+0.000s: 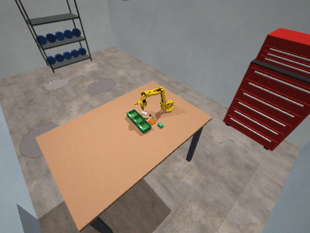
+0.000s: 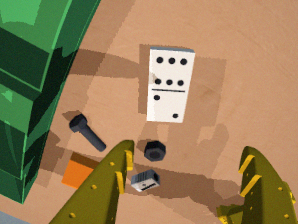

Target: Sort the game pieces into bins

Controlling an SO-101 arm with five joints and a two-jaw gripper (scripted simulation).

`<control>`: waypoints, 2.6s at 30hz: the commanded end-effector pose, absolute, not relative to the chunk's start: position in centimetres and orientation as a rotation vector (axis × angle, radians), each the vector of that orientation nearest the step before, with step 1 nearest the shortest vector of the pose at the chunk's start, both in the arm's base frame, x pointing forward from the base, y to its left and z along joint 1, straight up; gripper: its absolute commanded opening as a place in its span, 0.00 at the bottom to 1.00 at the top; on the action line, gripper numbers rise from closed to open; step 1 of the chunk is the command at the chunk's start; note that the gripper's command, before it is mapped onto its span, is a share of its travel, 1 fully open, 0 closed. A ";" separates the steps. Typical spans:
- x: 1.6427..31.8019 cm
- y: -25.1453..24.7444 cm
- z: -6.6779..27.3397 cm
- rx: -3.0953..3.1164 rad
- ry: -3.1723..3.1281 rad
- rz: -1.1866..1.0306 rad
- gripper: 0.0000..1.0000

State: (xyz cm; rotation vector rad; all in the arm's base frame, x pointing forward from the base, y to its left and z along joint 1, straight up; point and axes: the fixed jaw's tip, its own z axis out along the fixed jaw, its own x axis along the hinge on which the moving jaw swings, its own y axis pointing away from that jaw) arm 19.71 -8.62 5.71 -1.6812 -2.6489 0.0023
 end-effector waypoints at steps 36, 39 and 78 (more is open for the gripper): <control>20.0 -9.0 1.9 -1.728 -2.671 -0.008 0.29; 20.0 -9.0 1.8 -1.728 -2.671 -0.008 0.29; 19.9 -9.0 0.9 -1.715 -2.654 -0.004 0.24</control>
